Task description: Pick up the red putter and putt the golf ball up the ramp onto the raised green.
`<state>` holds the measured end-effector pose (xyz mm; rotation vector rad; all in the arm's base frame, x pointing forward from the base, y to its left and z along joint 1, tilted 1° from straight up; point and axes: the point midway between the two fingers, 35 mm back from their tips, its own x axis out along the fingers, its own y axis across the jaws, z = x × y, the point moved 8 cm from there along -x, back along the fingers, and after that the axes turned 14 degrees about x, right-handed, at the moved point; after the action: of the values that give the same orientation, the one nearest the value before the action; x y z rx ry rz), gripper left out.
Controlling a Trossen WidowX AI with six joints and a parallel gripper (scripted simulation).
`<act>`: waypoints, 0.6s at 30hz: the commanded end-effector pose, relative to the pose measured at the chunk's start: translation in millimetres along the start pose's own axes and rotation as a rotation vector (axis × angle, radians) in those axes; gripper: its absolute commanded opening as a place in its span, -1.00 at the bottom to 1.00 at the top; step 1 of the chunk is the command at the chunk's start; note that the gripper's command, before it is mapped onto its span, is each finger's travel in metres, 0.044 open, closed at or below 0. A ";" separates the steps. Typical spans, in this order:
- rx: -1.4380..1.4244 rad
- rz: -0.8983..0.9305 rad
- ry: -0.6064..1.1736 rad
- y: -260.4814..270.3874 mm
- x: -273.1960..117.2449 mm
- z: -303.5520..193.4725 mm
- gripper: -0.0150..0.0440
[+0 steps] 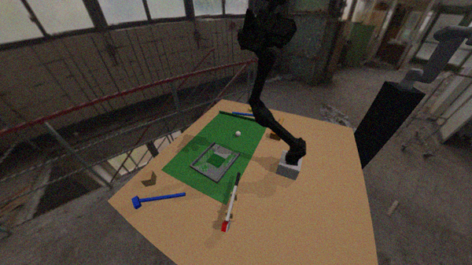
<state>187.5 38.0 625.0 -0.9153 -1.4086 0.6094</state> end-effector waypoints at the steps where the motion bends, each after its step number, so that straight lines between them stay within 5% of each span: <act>1: -0.008 -0.001 0.001 -0.6 -0.3 0.8 0.95; 11: -0.661 -0.069 0.056 -31.2 -16.3 67.5 1.00; 18: -1.391 -0.085 0.075 -35.2 -11.2 148.6 1.00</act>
<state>80.7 19.5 639.7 -1.6153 -1.6636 -0.2550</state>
